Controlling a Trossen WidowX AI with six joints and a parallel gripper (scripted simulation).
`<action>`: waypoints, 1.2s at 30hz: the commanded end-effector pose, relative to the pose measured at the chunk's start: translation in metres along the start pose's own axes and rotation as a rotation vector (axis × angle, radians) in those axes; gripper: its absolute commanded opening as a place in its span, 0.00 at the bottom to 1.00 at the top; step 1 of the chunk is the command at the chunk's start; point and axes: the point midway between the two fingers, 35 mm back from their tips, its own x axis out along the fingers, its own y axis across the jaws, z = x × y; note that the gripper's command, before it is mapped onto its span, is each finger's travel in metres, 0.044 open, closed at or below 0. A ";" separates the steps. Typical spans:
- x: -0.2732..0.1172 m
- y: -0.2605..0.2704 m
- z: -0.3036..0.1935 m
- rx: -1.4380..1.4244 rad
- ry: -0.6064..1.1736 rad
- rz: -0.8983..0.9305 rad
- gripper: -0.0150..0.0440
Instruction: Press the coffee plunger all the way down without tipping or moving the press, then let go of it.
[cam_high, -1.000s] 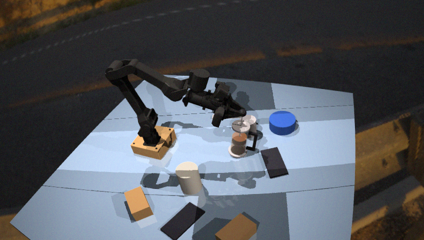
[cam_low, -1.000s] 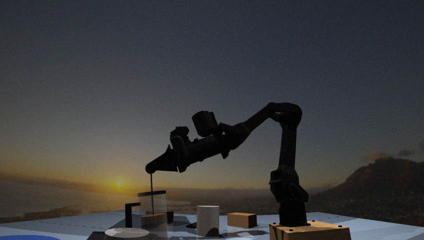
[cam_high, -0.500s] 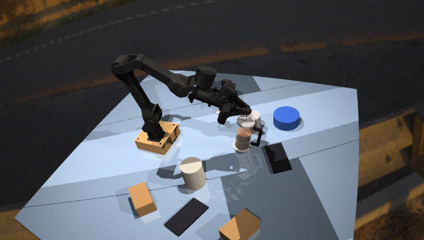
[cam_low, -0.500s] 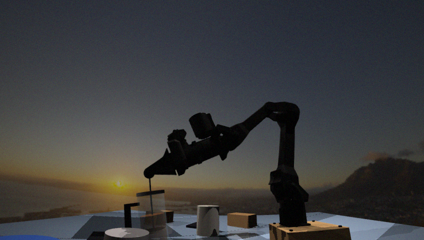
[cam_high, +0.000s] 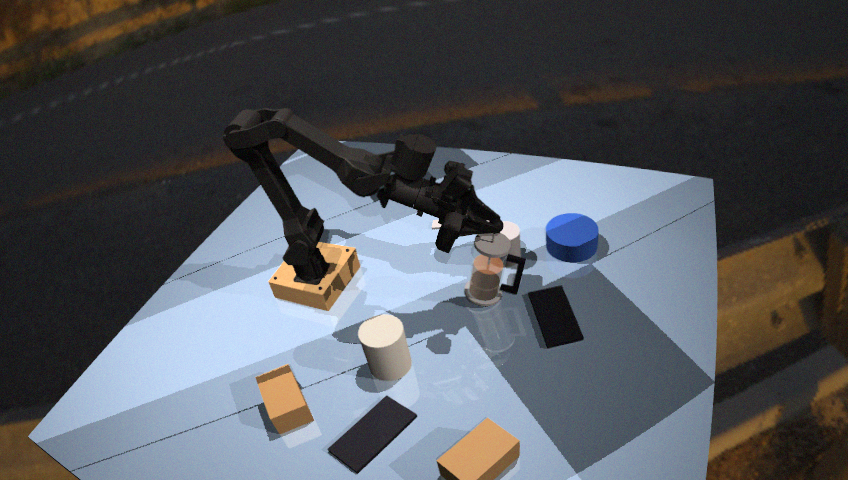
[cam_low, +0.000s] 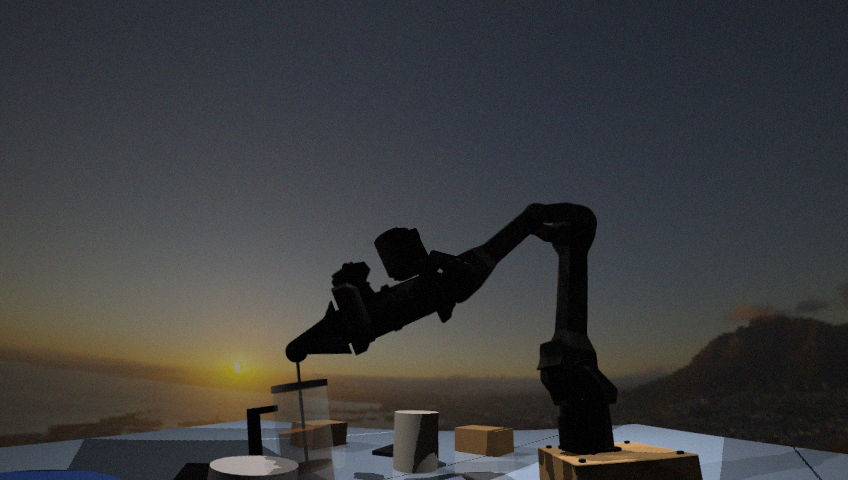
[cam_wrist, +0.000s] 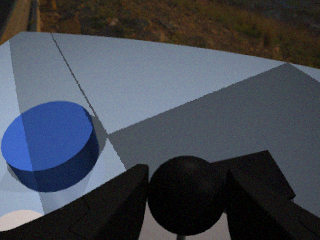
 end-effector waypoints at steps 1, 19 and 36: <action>0.006 0.000 -0.014 -0.010 0.050 0.000 0.44; 0.008 0.000 -0.012 -0.010 0.050 0.000 0.44; 0.009 0.000 -0.011 -0.010 0.050 0.000 0.44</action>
